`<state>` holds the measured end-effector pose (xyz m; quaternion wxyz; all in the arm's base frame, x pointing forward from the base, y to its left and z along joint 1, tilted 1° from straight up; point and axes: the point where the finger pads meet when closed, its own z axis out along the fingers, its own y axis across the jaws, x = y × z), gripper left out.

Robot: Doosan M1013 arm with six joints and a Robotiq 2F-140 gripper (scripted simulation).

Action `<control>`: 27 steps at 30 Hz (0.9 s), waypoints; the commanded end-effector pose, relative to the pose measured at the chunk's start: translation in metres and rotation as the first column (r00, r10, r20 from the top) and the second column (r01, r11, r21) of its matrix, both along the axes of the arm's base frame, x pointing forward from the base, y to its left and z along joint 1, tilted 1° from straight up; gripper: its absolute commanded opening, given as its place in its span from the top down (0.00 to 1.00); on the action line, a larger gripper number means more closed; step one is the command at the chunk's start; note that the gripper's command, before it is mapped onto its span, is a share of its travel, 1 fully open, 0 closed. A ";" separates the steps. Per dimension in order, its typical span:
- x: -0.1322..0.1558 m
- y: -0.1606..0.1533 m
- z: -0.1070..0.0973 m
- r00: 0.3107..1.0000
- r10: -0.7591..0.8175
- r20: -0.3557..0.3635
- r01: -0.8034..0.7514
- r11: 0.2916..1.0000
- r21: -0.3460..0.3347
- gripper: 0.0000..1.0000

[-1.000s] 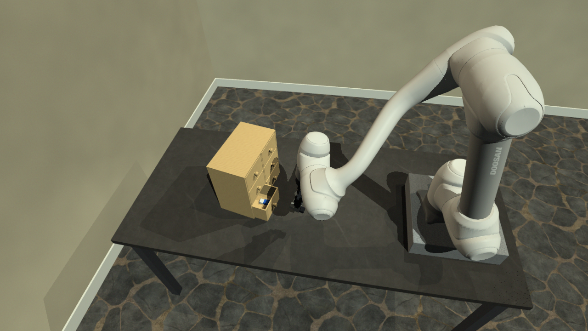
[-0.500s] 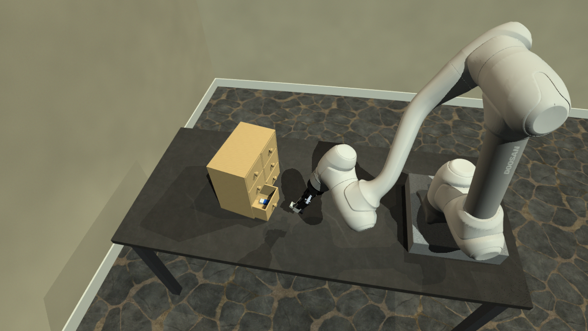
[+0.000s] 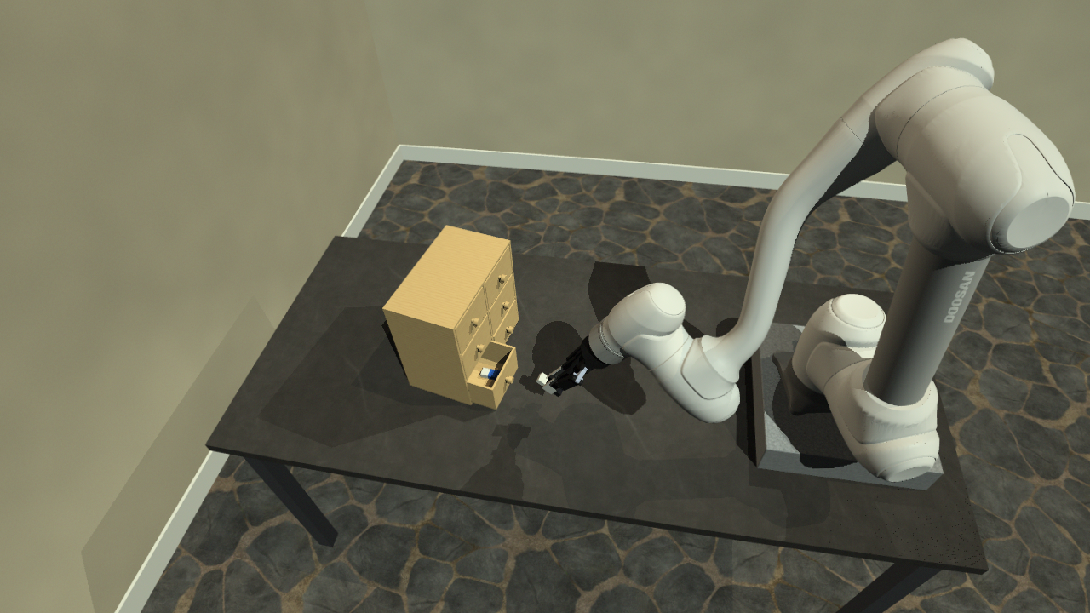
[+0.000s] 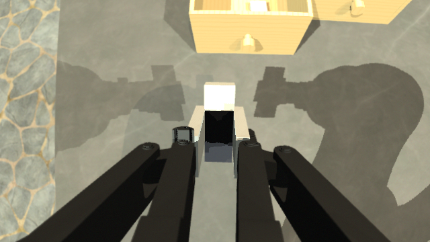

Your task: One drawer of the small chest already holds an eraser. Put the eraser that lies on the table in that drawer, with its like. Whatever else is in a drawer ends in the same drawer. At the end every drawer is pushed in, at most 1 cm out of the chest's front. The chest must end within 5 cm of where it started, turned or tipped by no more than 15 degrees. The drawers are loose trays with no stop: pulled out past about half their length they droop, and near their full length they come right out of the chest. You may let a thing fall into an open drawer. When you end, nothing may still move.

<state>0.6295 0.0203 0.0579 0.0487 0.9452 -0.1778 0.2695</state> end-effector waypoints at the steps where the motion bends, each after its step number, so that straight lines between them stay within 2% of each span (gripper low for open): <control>1: -0.003 0.002 -0.001 0.996 -0.008 0.086 0.012 0.999 -0.047 0.89; 11: -0.004 0.003 -0.003 0.985 -0.003 0.171 0.017 0.997 -0.080 0.89; 20: -0.007 0.004 -0.005 0.954 0.011 0.300 0.029 0.991 -0.129 0.89; 22: -0.007 0.004 -0.005 0.954 0.011 0.300 0.029 0.991 -0.129 0.89; 27: -0.009 0.005 -0.007 0.920 0.026 0.392 0.042 0.986 -0.164 0.89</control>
